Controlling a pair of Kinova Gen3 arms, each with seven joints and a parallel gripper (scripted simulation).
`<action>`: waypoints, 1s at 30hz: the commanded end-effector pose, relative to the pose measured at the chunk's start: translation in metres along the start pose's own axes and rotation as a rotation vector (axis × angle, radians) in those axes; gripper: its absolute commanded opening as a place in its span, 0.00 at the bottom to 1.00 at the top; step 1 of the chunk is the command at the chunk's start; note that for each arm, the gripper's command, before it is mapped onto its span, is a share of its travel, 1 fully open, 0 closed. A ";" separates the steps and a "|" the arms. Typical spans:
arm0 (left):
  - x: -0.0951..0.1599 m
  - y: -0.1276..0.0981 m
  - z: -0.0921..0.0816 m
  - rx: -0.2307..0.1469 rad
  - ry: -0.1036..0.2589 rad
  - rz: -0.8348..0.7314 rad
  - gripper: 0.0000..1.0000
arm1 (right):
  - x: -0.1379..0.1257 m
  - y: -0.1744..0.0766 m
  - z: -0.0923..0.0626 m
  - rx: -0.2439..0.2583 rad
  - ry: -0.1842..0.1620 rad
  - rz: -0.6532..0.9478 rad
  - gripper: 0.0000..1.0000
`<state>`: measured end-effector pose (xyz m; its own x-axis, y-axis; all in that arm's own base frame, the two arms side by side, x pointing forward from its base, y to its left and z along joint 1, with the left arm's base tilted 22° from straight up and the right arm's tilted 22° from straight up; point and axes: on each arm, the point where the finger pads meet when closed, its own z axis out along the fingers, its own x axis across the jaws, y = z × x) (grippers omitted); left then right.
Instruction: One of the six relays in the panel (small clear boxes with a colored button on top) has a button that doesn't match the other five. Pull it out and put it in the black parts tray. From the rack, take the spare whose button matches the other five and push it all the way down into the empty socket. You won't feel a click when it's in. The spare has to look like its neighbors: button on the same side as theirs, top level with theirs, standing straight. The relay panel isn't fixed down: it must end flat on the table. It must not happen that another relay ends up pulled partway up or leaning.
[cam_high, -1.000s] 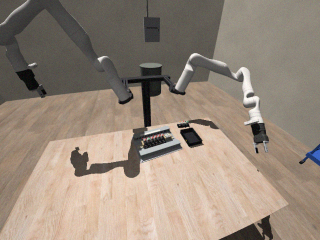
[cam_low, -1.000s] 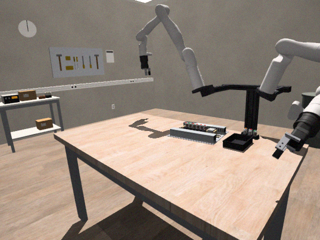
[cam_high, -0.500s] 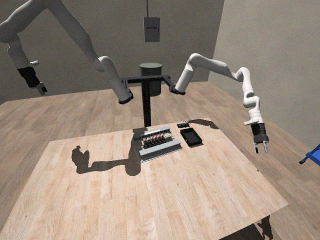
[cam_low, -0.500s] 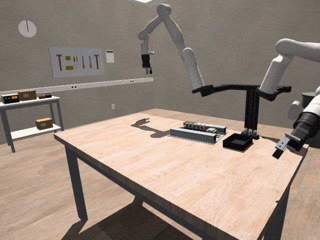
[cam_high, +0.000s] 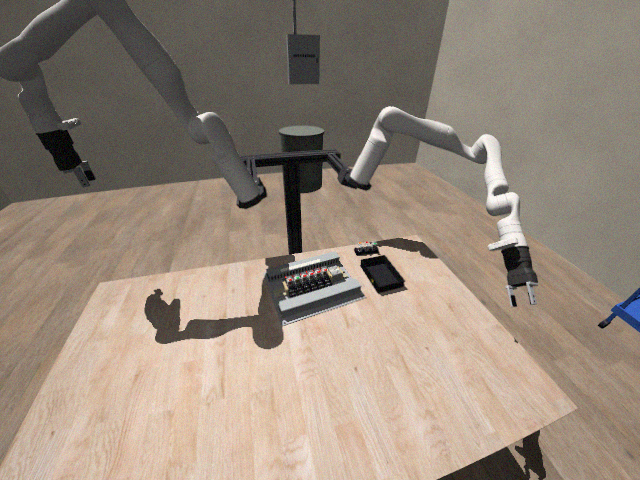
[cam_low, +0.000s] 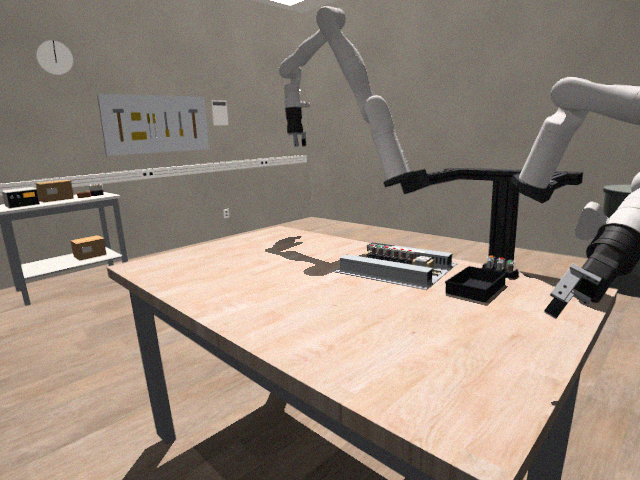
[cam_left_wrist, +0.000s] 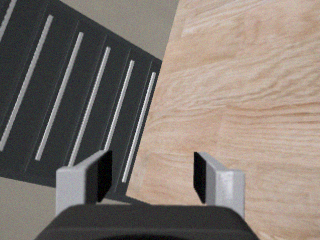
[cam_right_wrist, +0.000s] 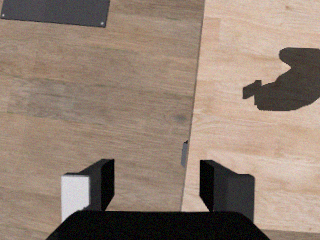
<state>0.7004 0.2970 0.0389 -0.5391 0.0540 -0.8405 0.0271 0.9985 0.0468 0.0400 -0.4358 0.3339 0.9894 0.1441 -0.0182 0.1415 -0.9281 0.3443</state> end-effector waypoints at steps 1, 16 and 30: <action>-0.002 0.000 0.000 0.000 -0.002 0.001 1.00 | -0.004 0.000 -0.002 -0.006 0.000 0.017 1.00; -0.002 0.000 0.000 0.000 -0.002 0.001 1.00 | -0.013 -0.001 -0.007 -0.017 0.000 0.061 1.00; -0.002 0.000 0.000 0.000 -0.002 0.001 1.00 | -0.018 -0.001 -0.011 -0.024 -0.001 0.087 1.00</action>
<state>0.7004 0.2970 0.0389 -0.5391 0.0540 -0.8405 0.0271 0.9985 0.0468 0.0225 -0.4338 0.3428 0.9977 0.0676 0.0098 0.0594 -0.9292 0.3649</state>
